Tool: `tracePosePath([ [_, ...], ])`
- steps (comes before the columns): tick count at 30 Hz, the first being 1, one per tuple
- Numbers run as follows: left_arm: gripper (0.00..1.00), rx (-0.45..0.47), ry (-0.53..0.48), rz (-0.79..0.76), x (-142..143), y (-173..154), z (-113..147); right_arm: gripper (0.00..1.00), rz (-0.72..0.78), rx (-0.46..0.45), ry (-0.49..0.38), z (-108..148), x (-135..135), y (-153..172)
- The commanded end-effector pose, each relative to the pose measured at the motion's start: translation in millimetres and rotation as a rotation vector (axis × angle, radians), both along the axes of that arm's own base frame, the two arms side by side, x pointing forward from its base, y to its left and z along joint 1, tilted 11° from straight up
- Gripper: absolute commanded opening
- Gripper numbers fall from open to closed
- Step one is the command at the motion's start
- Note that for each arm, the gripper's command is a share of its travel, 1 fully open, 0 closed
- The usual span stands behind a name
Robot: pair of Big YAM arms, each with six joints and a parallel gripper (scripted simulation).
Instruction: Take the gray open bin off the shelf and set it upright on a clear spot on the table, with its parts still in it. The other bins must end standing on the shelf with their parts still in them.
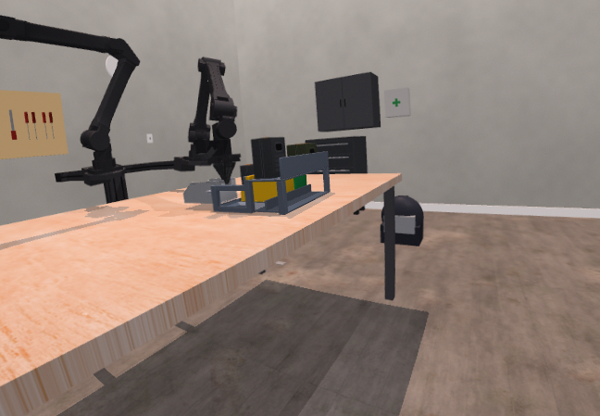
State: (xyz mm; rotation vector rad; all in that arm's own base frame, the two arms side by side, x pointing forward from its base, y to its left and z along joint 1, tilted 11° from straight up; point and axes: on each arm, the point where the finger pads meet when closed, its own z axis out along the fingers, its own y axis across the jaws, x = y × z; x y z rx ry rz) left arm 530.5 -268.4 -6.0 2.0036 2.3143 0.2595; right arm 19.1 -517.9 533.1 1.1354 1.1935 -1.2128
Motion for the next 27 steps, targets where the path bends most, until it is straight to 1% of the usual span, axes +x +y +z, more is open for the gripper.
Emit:
tracePosePath([
  [1,0.0,-0.058,-0.089,-0.004,19,-26,57,1.0,-0.014,-0.03,-0.011,11,-7,7],
  [20,0.0,-0.058,-0.089,-0.004,16,-26,56,1.0,-0.014,-0.03,-0.011,11,-7,7],
  [23,0.0,-0.04,-0.06,-0.004,1,-18,39,1.0,-0.014,-0.03,-0.011,11,-7,7],
  [27,0.0,-0.04,-0.06,-0.004,-1,-18,36,1.0,-0.014,-0.03,-0.011,11,-7,7],
])
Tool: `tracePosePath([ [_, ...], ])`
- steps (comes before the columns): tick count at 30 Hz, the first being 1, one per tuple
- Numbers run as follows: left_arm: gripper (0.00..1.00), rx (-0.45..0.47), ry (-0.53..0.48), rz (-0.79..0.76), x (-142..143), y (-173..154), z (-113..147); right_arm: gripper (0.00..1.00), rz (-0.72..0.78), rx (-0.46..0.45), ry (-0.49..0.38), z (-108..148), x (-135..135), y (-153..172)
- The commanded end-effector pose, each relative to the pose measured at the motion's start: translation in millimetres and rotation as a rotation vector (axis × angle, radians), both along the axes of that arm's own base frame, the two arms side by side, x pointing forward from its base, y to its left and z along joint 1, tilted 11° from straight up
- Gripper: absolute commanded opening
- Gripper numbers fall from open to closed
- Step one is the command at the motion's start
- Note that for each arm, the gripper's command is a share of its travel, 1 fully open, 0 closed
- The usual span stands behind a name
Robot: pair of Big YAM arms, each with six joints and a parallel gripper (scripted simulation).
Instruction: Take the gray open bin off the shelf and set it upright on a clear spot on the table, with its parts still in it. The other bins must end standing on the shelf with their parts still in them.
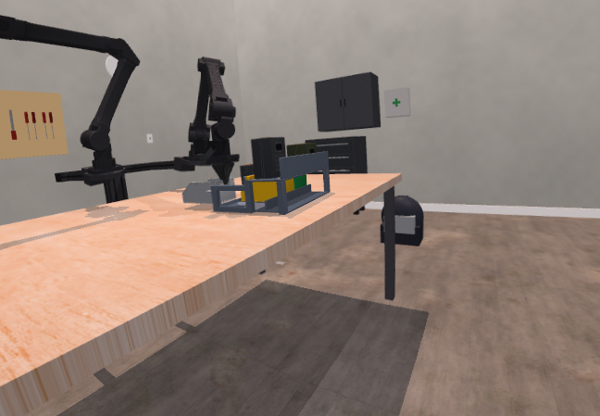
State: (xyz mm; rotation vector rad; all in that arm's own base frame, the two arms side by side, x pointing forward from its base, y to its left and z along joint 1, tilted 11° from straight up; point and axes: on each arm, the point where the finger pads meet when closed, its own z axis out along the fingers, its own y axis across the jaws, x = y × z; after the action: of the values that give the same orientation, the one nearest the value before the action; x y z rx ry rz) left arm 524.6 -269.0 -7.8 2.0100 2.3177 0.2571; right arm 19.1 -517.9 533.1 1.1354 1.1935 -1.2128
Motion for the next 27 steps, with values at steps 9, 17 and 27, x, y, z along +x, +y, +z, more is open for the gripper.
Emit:
tracePosePath([
  [9,0.0,-0.055,-0.087,-0.003,6,-23,43,1.0,-0.014,-0.03,-0.011,11,-7,7],
  [17,0.0,-0.049,-0.077,-0.002,-1,-21,40,1.0,-0.014,-0.03,-0.011,11,-7,7],
  [27,0.0,-0.047,-0.073,-0.002,-5,-21,38,1.0,-0.014,-0.03,-0.011,11,-7,7],
])
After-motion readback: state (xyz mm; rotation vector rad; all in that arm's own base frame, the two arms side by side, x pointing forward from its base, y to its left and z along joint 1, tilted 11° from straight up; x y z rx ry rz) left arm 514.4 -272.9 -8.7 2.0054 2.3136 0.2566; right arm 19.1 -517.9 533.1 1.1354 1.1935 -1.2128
